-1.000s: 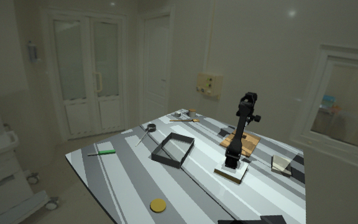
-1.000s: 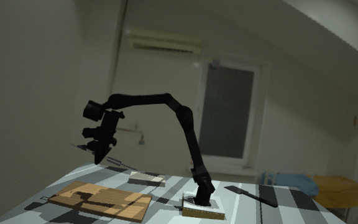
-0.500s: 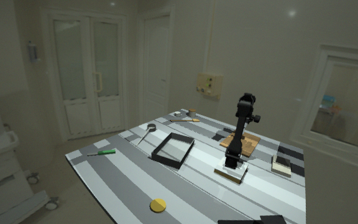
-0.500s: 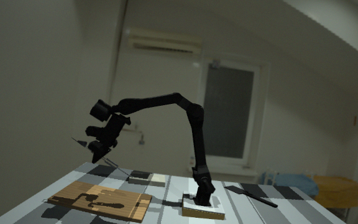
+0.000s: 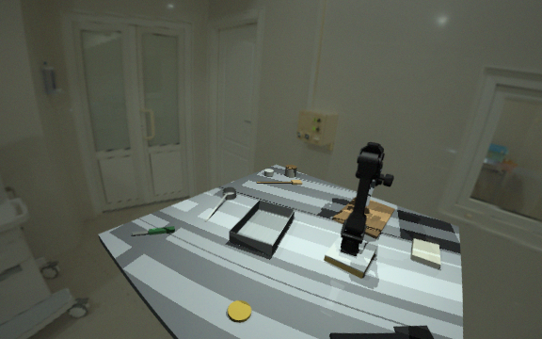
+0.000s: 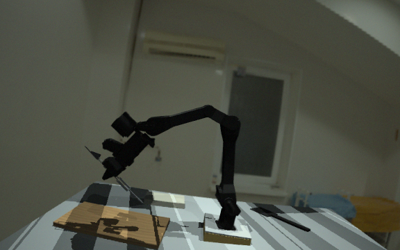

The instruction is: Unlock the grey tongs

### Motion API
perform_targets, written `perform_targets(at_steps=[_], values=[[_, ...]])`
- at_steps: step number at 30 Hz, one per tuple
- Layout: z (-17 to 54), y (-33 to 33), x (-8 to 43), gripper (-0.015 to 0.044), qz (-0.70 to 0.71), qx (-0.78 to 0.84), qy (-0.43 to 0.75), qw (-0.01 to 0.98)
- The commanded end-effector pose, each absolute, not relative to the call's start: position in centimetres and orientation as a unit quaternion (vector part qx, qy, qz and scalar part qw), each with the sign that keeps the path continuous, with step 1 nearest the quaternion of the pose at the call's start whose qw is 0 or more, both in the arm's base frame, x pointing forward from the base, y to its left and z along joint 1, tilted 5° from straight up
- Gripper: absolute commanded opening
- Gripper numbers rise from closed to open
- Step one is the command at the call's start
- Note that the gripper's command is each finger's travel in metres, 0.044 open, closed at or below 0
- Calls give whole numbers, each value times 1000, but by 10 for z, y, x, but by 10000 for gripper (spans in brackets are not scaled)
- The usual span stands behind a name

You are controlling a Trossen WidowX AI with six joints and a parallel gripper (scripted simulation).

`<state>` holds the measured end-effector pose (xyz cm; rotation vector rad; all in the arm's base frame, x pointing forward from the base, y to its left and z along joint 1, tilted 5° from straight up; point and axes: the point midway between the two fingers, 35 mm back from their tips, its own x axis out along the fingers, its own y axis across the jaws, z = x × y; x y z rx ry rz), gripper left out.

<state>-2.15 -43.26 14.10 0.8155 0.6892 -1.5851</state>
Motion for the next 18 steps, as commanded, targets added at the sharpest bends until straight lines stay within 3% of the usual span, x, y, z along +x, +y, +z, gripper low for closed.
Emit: perform_targets(at_steps=[1, 18], values=[[151, -430, -22, -150, -692, 326, 272, 584], [161, -413, -21, -150, -729, 242, 194, 610]])
